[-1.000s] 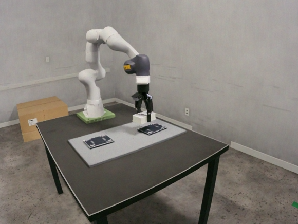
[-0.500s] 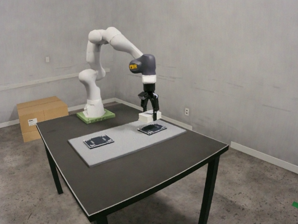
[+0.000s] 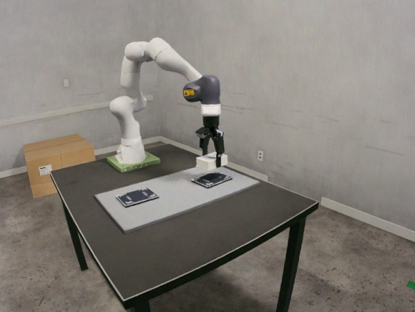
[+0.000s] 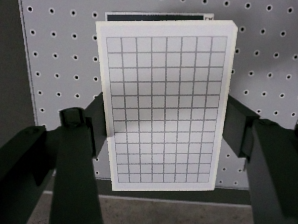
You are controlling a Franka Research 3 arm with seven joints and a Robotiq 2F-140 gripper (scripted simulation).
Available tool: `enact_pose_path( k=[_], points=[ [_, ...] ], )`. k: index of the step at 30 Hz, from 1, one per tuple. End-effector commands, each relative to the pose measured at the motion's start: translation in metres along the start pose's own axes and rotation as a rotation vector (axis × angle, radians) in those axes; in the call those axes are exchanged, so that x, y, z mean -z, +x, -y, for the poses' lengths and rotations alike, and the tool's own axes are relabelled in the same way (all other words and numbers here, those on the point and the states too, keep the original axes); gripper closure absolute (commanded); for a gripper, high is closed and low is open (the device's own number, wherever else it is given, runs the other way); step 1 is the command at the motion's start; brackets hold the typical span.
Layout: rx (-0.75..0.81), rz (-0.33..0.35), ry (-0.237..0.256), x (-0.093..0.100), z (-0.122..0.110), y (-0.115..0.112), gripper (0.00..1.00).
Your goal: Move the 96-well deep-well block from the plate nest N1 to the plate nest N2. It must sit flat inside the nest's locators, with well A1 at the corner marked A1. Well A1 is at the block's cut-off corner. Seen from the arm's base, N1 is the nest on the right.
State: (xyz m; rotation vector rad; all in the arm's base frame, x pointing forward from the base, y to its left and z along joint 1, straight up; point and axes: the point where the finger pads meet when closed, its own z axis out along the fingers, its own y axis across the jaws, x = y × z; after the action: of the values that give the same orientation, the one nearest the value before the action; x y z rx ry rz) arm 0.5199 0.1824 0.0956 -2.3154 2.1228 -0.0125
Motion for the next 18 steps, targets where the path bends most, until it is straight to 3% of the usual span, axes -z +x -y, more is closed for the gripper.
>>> enact_pose_path(
  k=[1,18],
  points=[
    [-0.017,0.000,0.000,0.0012,0.0007,-0.0004,0.40],
    [-0.017,0.000,0.000,0.0012,0.0010,-0.0003,0.40]
  ],
)
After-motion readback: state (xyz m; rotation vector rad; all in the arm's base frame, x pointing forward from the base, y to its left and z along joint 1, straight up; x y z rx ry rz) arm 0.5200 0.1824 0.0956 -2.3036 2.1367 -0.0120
